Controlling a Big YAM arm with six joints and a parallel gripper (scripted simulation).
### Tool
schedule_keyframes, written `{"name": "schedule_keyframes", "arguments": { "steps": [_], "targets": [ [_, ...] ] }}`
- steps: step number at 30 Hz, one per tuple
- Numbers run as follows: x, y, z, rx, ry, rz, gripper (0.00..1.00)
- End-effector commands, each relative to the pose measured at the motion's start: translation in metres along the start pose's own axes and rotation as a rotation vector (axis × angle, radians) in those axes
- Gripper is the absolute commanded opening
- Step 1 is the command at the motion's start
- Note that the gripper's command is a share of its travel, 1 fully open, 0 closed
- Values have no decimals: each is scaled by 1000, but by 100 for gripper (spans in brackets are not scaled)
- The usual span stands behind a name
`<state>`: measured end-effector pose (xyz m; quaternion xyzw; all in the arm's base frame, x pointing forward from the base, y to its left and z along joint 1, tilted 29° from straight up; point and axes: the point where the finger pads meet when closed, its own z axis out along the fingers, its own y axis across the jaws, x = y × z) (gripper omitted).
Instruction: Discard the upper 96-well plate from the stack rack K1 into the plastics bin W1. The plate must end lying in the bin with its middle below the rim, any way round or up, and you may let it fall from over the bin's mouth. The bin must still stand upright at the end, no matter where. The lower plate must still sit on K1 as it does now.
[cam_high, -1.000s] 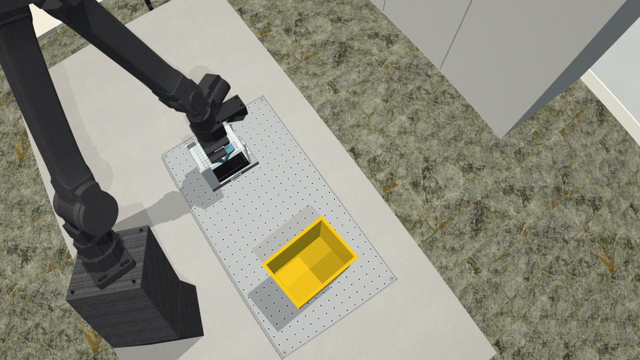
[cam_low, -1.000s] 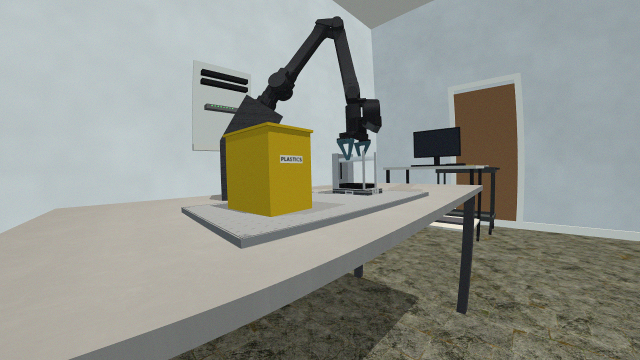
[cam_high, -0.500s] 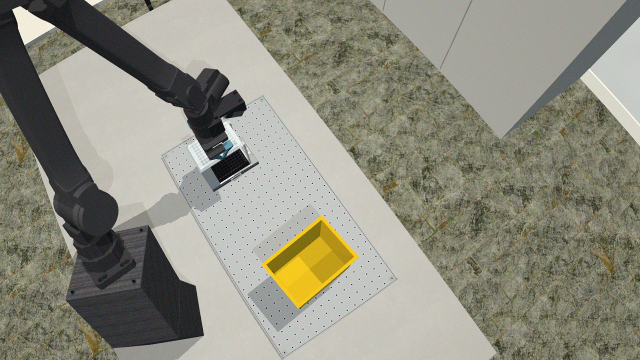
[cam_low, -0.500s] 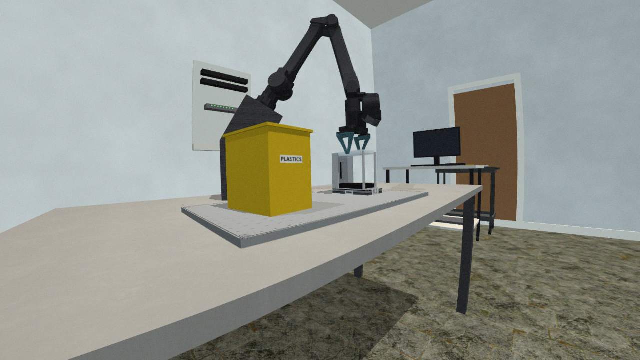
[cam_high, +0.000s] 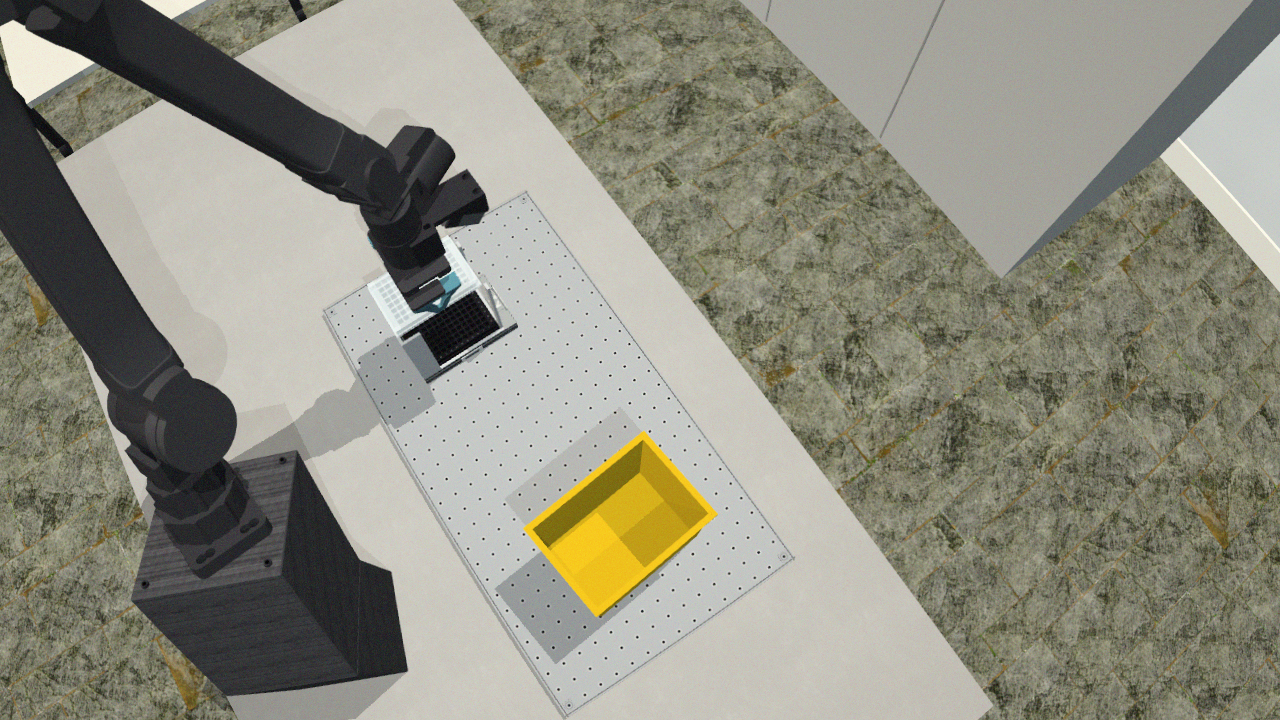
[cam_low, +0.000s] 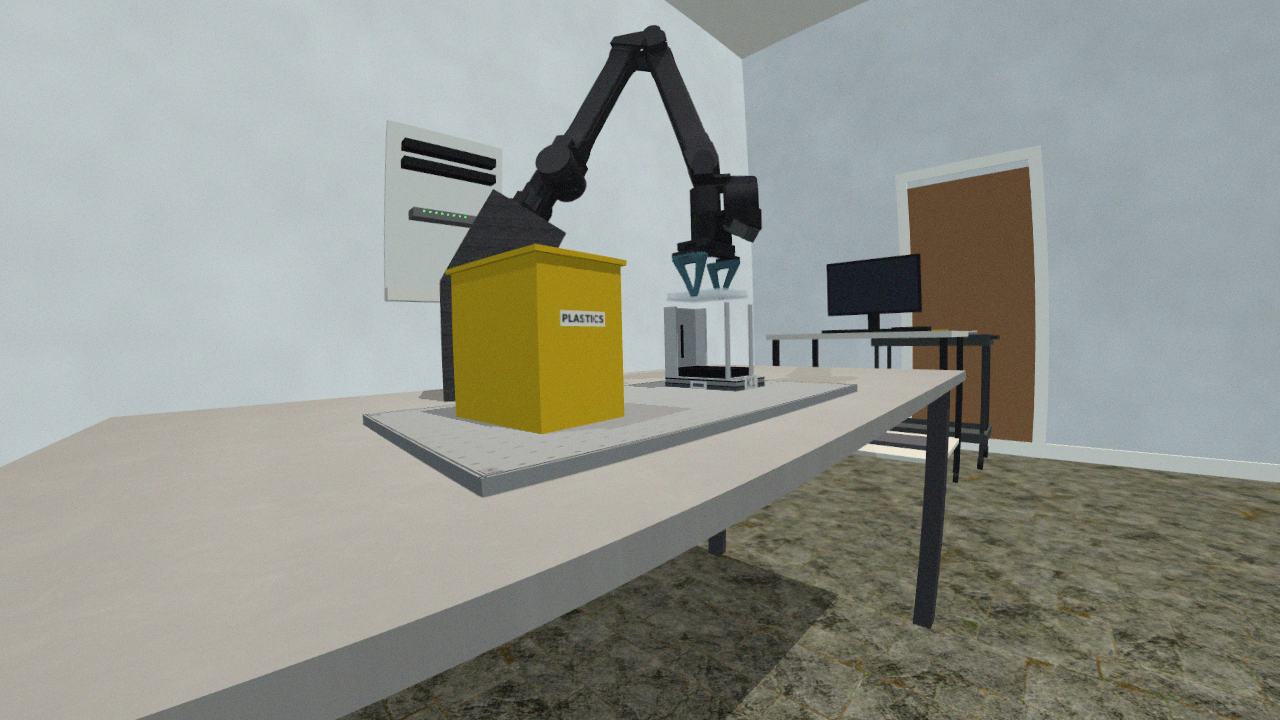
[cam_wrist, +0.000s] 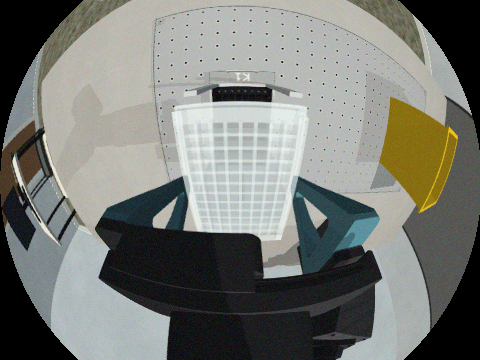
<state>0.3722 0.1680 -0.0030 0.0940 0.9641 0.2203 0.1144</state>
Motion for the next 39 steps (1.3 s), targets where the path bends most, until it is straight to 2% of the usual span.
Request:
{"name": "schedule_keyframes", "arguments": {
  "steps": [1,14,36,38,39],
  "targets": [
    [-8,-1,-15,-7,-24,-1,0],
    [-6,-3,-32,-5,-21,0,0],
    [-22,8,-72,-21,-50,-12,0],
    [-20,7,-72,-19,-47,-11,0],
    [-11,5,-63,-11,-27,-6,0]
  ]
}}
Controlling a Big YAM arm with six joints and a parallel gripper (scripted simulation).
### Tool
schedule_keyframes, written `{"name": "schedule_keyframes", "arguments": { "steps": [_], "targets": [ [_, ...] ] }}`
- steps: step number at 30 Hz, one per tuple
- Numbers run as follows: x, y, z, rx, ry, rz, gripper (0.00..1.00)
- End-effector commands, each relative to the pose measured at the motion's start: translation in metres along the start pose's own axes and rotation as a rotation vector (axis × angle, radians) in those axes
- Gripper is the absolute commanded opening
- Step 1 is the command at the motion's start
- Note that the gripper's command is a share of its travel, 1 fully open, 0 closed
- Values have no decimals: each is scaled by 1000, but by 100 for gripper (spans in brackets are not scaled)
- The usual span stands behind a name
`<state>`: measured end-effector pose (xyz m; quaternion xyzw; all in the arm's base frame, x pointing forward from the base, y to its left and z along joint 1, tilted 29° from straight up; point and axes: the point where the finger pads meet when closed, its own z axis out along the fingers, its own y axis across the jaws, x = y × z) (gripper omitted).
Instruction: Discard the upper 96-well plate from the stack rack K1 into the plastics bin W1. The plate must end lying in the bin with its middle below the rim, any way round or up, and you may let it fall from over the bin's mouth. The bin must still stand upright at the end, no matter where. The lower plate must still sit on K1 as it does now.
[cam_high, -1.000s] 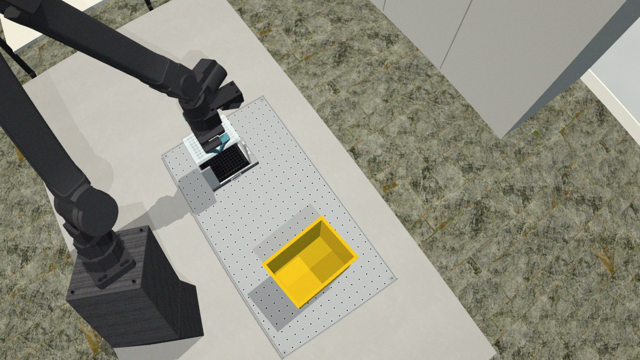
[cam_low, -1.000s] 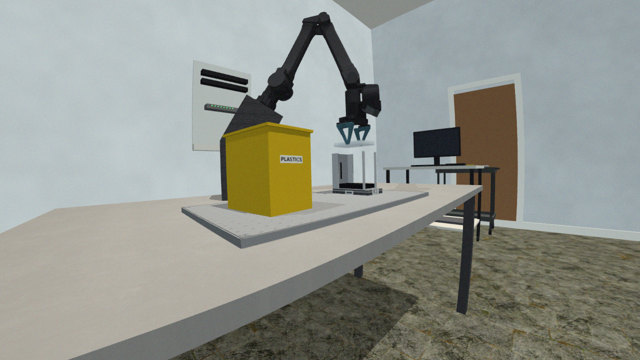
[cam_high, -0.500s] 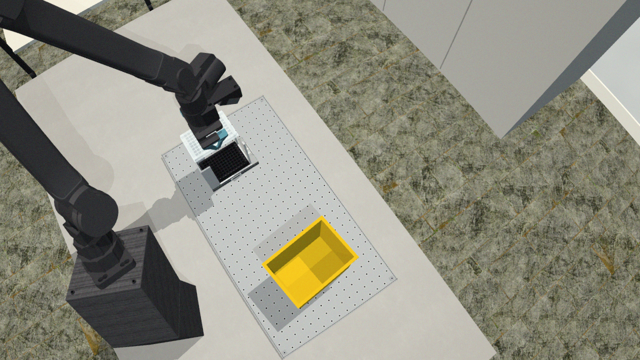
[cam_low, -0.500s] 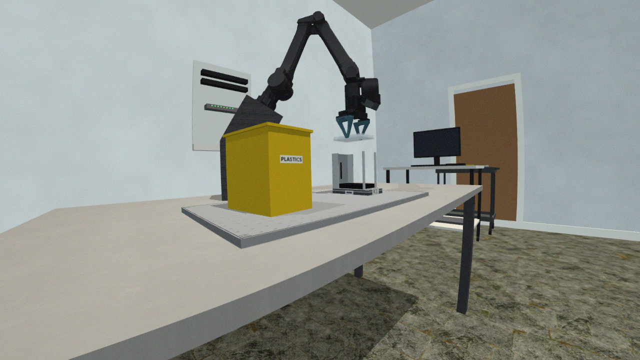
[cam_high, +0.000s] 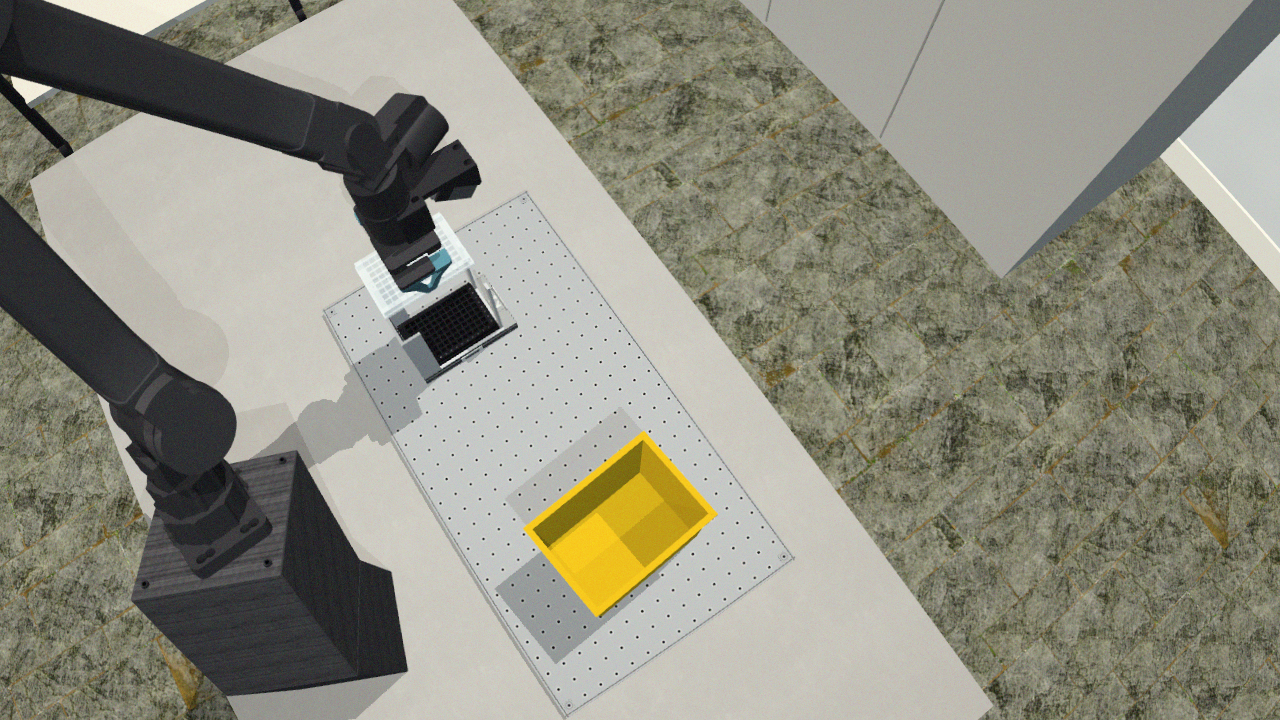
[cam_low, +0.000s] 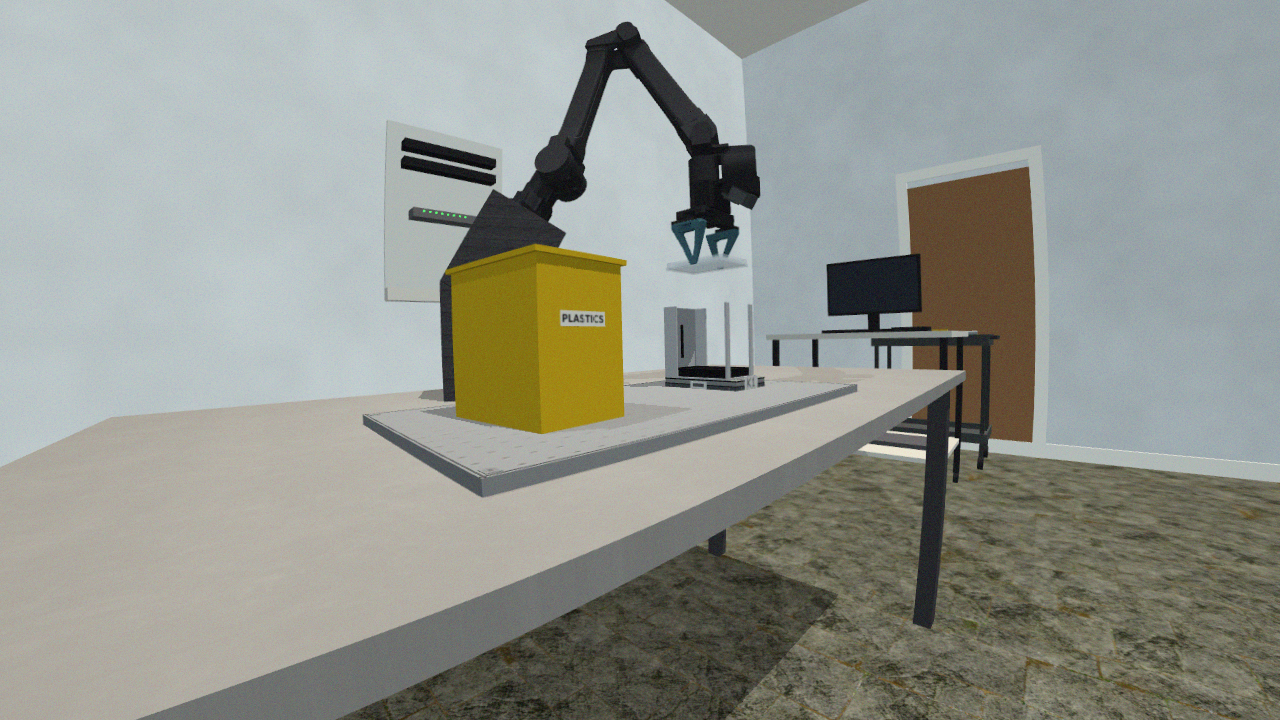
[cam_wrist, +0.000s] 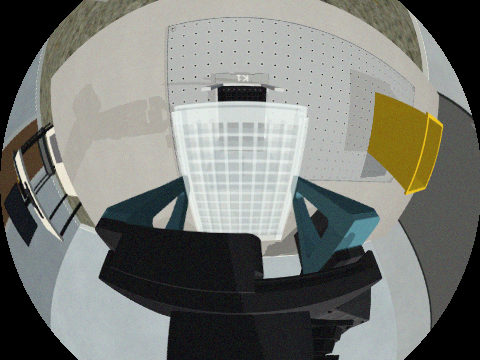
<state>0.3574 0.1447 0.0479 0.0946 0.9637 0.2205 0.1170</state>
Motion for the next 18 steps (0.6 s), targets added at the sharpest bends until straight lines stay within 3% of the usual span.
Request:
{"name": "schedule_keyframes", "arguments": {
  "steps": [1,16,18],
  "targets": [
    [-11,5,-5,-10,-22,-6,0],
    [-11,5,-5,-10,-22,-6,0],
    [-7,-9,0,2,-3,-29,0]
  ]
}}
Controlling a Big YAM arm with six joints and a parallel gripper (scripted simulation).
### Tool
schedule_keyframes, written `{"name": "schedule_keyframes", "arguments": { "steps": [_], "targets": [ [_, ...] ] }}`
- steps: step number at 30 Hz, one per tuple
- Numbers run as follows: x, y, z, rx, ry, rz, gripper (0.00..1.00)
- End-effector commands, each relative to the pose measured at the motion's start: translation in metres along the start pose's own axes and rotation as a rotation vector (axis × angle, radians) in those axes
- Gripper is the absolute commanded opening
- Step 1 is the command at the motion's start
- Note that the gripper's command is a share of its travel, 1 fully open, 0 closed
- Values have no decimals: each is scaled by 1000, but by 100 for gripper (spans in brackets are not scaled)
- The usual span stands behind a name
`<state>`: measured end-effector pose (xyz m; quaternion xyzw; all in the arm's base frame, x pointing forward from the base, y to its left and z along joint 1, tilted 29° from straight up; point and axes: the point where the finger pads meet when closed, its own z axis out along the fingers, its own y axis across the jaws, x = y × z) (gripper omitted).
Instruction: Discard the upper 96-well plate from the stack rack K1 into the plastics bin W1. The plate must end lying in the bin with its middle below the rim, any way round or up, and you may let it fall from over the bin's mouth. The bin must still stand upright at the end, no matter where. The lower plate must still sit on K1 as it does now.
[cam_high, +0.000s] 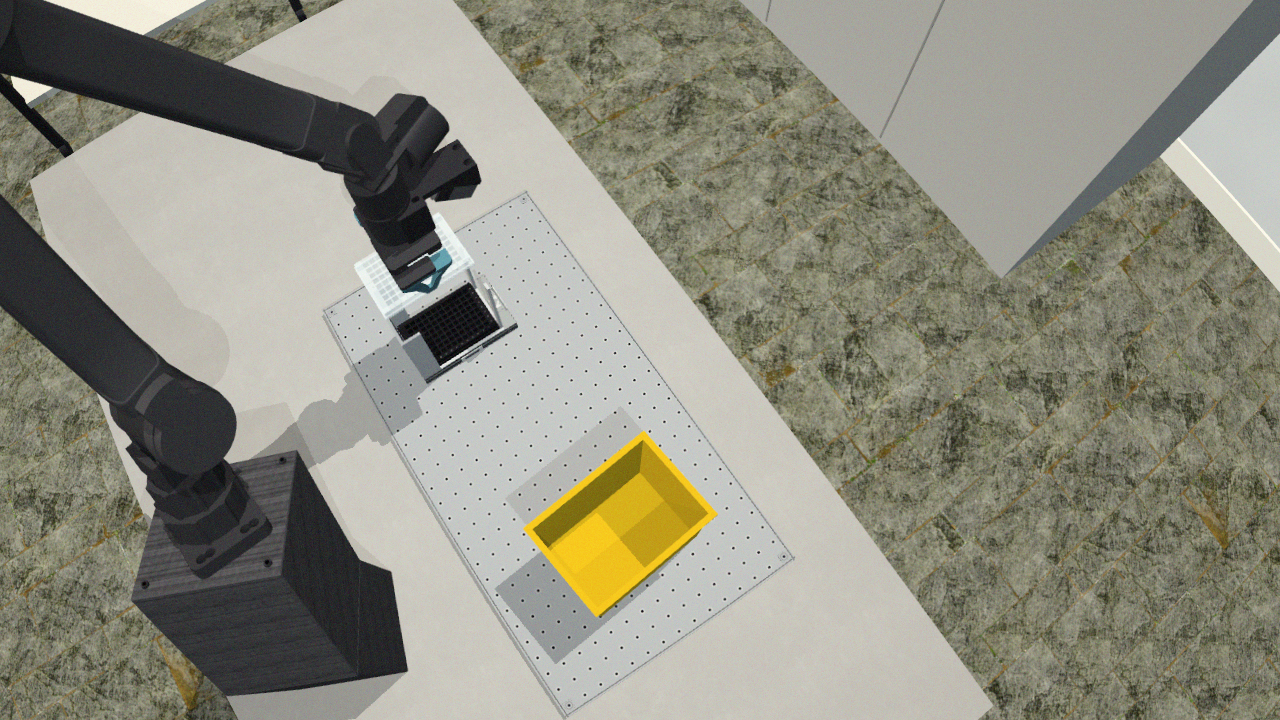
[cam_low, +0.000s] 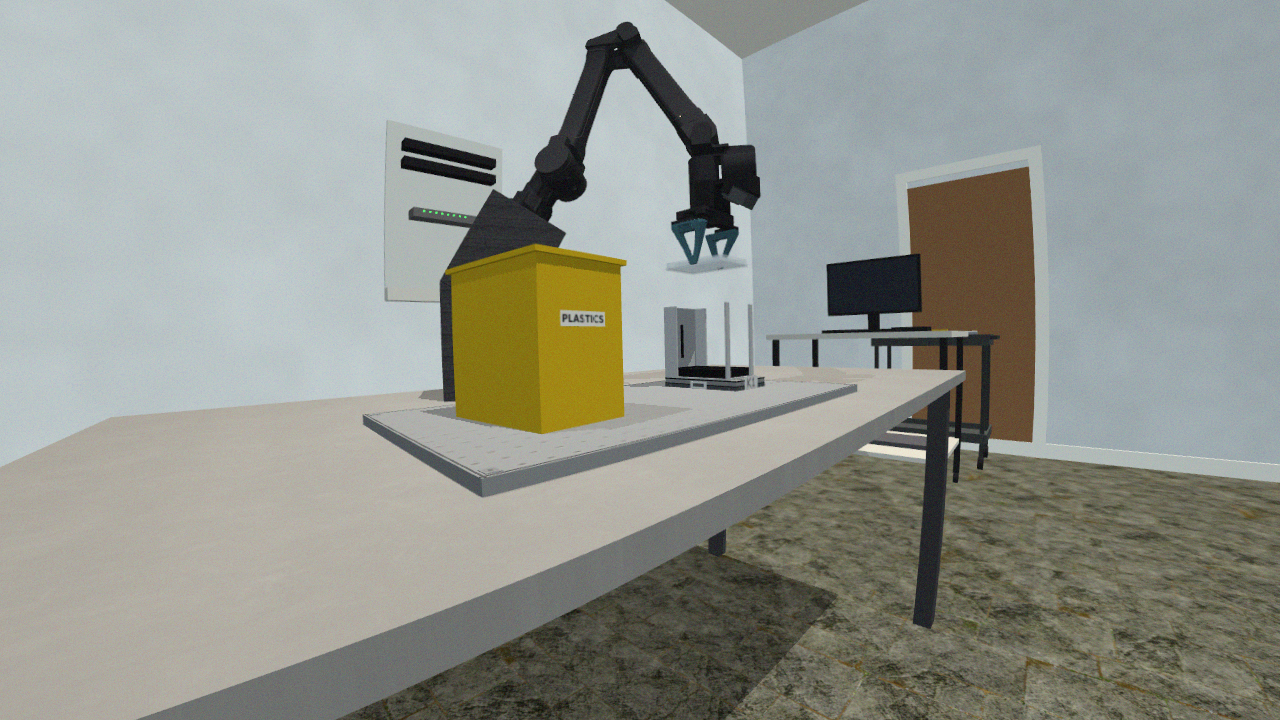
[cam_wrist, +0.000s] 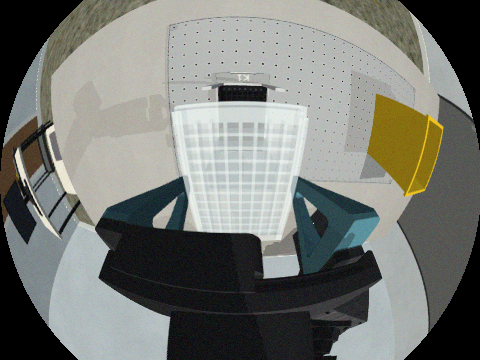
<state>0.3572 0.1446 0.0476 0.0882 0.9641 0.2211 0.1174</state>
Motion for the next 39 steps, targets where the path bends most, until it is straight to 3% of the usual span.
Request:
{"name": "schedule_keyframes", "arguments": {
  "steps": [1,3,39],
  "targets": [
    [-7,-9,-1,4,-5,-16,0],
    [-6,-16,1,2,-11,-81,0],
    [-12,-124,0,4,-10,-79,0]
  ]
}}
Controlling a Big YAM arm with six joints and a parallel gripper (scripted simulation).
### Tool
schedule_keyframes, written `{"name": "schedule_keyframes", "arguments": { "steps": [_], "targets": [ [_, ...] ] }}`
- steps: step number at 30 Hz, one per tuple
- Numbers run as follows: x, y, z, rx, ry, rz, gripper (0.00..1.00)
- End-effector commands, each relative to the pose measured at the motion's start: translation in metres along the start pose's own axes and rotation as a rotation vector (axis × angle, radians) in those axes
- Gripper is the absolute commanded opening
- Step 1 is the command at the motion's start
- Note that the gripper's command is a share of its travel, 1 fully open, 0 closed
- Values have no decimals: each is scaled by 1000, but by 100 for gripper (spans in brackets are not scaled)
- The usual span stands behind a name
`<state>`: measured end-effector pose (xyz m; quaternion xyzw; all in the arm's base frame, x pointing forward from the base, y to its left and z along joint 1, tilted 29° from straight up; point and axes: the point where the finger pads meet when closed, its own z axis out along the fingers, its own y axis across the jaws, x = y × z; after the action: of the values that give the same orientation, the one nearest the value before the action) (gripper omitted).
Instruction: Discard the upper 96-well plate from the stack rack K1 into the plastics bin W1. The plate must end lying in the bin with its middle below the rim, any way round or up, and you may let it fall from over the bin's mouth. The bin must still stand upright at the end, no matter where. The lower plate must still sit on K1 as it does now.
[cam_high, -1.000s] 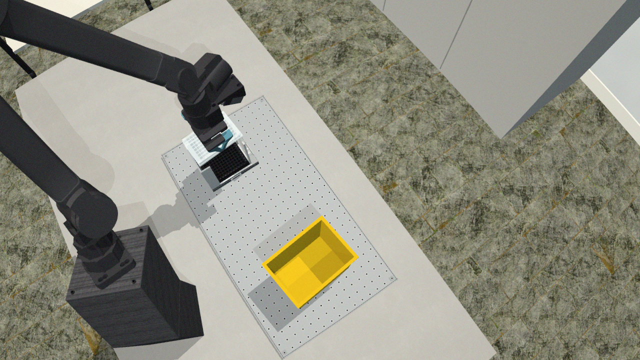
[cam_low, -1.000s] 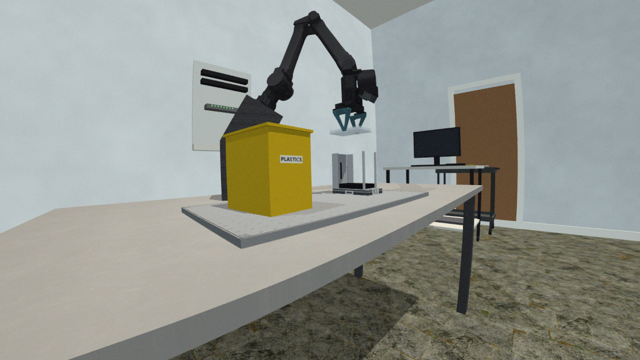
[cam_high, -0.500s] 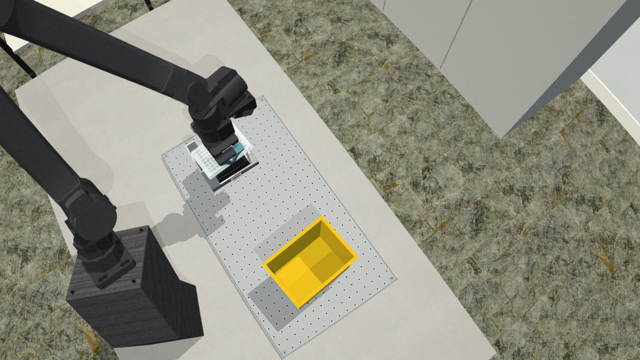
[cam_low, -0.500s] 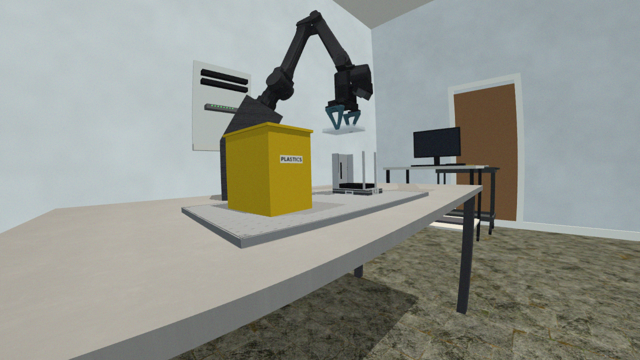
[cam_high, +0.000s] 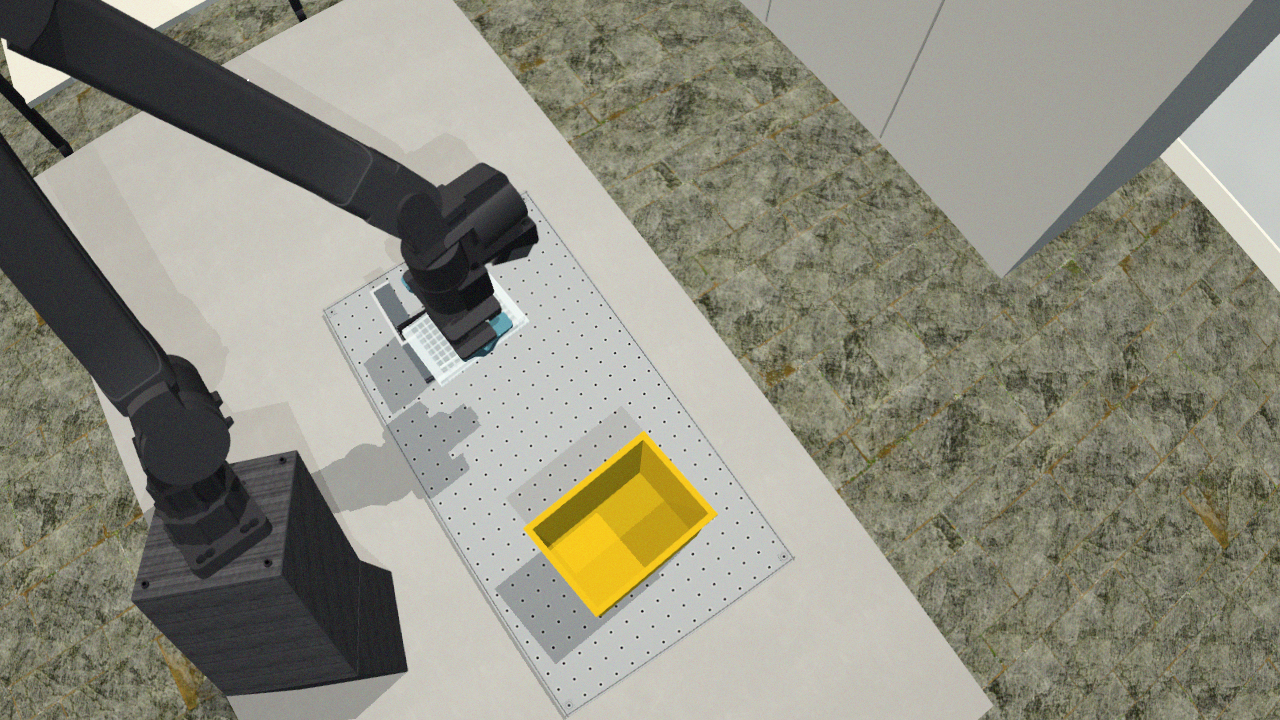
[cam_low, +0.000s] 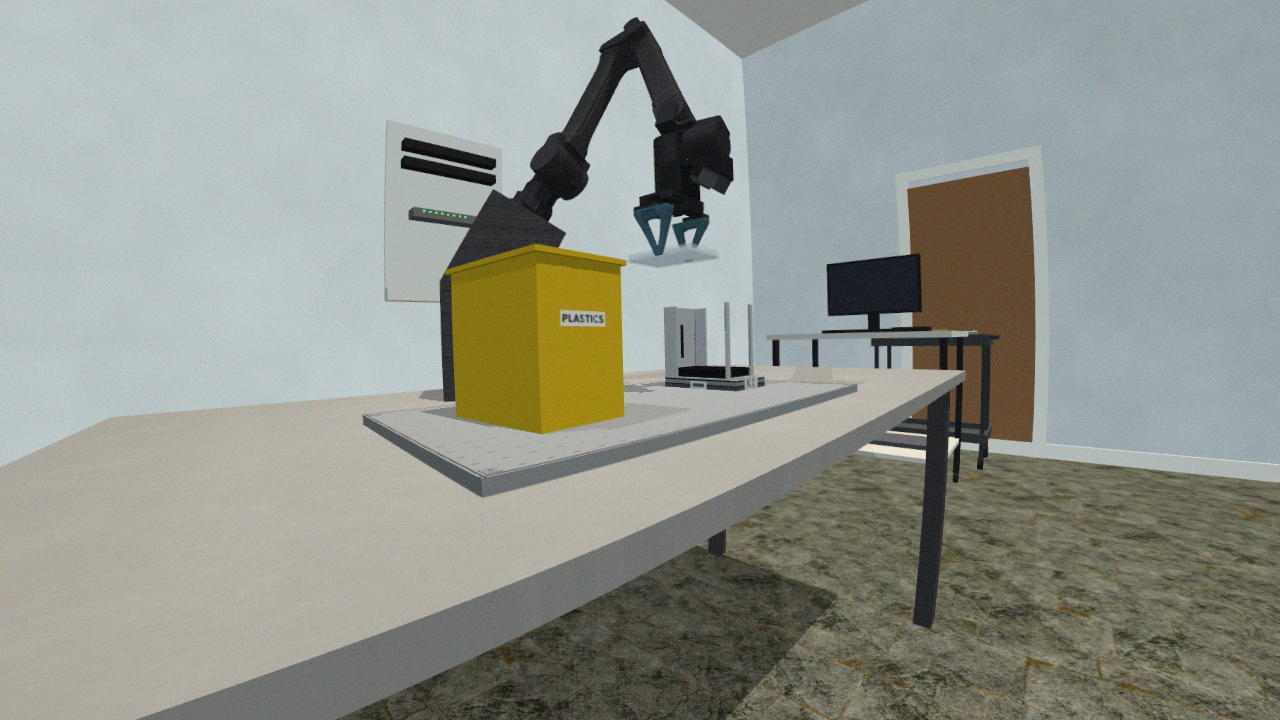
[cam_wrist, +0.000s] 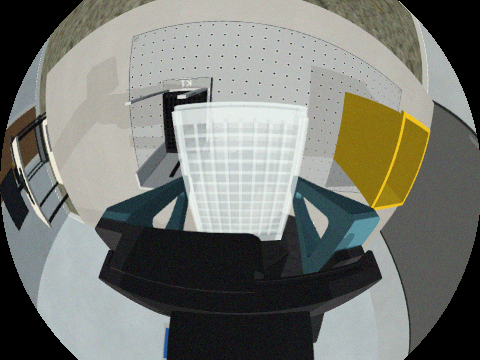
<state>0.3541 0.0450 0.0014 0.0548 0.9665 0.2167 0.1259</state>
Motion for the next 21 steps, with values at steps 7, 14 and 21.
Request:
{"name": "schedule_keyframes", "arguments": {
  "steps": [7,14,21],
  "targets": [
    [-9,-37,-2,5,-20,-15,0],
    [-14,-54,-4,6,-29,-19,0],
    [-16,-78,-5,7,-28,-18,0]
  ]
}}
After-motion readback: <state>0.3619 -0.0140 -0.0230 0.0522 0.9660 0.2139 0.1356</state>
